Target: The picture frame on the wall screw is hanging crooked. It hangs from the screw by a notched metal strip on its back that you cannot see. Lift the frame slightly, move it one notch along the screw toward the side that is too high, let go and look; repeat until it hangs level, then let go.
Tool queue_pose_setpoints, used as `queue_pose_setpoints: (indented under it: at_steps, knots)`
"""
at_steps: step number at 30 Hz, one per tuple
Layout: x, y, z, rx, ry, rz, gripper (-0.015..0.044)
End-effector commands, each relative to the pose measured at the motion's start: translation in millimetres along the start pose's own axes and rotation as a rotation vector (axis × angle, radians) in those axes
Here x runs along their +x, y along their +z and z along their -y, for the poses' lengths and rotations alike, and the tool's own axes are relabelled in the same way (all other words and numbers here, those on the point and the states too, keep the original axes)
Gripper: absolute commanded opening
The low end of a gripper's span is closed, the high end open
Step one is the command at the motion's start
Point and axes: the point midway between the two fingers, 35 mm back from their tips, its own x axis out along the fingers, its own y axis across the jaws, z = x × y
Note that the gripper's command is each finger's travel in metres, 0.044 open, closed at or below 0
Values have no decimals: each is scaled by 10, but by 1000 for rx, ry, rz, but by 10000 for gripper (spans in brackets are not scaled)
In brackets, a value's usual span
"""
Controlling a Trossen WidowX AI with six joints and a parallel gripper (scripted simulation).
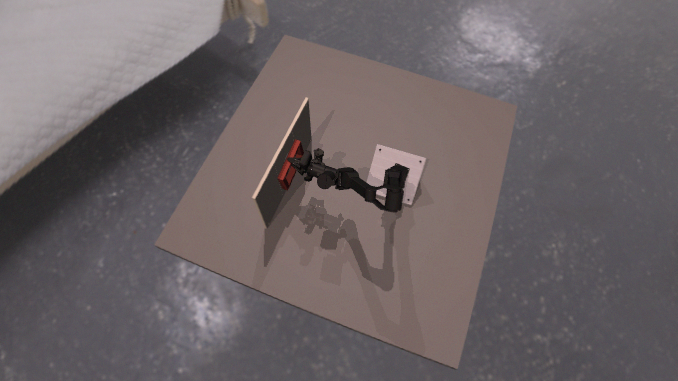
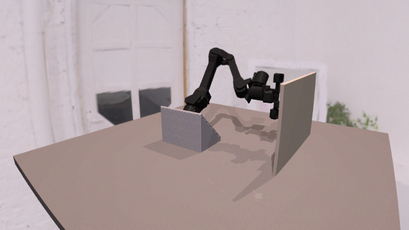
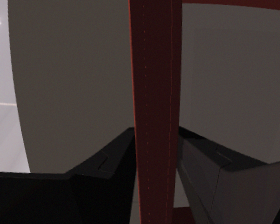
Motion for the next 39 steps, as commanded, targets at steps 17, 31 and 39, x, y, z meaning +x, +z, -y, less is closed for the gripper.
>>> queue_pose_setpoints:
  at_steps: [17,31,39]
  knots:
    - [0,1,2,89,0,0,0]
    - [1,5,-5,131,2,2,53]
    - [1,5,-5,131,2,2,260]
